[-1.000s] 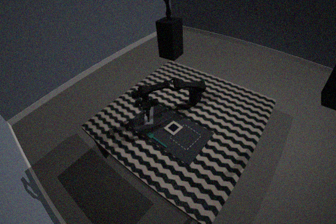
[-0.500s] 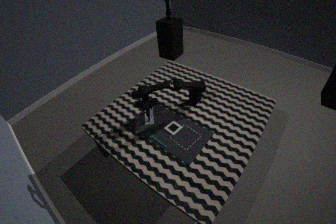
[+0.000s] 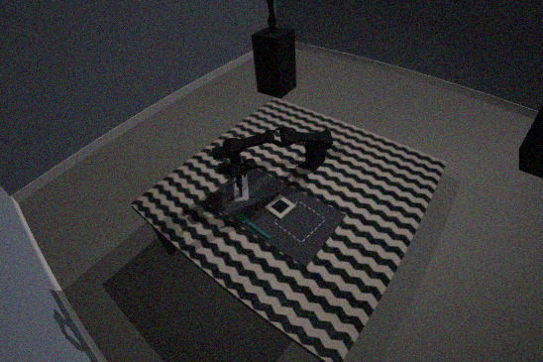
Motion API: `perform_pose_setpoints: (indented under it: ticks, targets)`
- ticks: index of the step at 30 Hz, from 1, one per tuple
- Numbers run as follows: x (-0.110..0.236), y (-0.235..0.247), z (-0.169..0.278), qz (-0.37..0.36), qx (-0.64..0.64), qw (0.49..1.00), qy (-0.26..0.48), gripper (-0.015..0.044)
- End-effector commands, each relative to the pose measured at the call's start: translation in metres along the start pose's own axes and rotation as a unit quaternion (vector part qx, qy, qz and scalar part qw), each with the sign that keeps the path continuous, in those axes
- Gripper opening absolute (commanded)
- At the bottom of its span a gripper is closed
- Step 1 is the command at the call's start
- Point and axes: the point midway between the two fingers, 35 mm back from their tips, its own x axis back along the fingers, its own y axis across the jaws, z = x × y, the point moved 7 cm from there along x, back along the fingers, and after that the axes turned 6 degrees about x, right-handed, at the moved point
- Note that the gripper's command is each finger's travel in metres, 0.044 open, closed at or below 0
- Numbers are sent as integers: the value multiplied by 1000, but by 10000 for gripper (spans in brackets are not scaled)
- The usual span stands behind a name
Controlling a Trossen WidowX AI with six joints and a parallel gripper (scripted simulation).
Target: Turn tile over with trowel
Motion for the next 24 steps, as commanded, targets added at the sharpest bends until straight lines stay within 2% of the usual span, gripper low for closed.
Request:
perform_pose_setpoints:
  ticks: [1, 4, 6, 24]
  targets:
    - [2, 0, 1, 1, 3, 1000, 0, 270]
    - [35, 2, 1, 1, 11, 1000, 1, 270]
    - [45, 3, 1, 0, 13, 1000, 1, 270]
    - [34, -1, -2, 1, -11, 1000, 1, 270]
